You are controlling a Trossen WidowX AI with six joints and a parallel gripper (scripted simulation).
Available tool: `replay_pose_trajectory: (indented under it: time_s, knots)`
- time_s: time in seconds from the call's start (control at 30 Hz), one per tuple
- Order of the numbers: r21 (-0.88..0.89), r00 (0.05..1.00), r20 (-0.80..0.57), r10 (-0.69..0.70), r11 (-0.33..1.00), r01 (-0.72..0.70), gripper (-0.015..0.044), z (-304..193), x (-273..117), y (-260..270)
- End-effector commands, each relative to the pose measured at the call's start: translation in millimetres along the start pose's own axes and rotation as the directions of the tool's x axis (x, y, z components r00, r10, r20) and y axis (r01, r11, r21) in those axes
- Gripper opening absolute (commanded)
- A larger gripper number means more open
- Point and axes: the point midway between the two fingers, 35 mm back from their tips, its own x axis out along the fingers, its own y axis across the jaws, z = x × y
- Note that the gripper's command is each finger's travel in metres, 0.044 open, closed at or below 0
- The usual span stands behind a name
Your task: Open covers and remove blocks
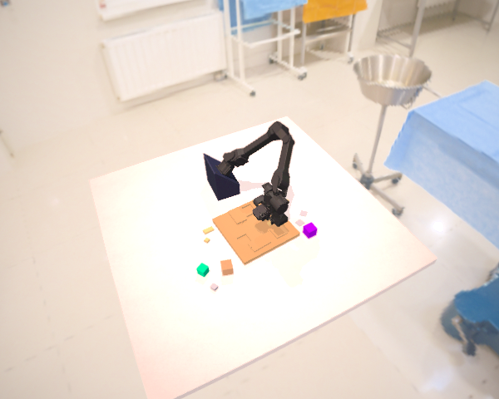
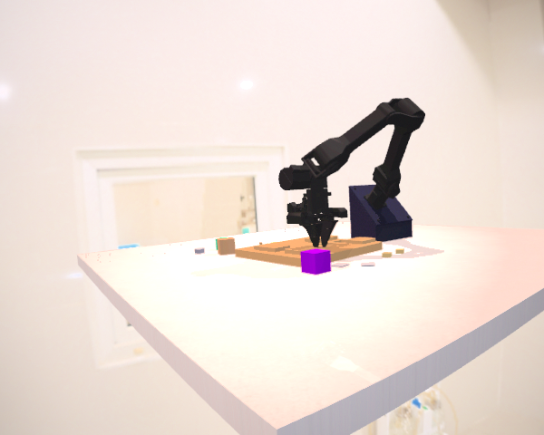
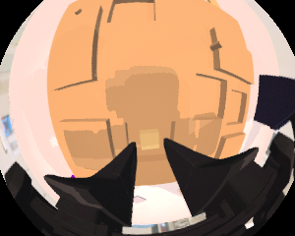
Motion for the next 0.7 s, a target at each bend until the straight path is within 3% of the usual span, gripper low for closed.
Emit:
replay_pose_trajectory:
  time_s: [0.0, 0.27, 0.67]
  knots:
    - [0.006, 1.000, -0.001, 0.000, 1.000, 0.000, 0.0144, 0.0, 3.2, -0.2]
    - [0.006, 1.000, -0.002, 0.000, 1.000, 0.000, 0.0144, -0.1, 9.4, -0.3]
    - [0.000, 1.000, -0.001, 0.000, 1.000, 0.000, 0.0080, -0.4, 7.5, 0.0]
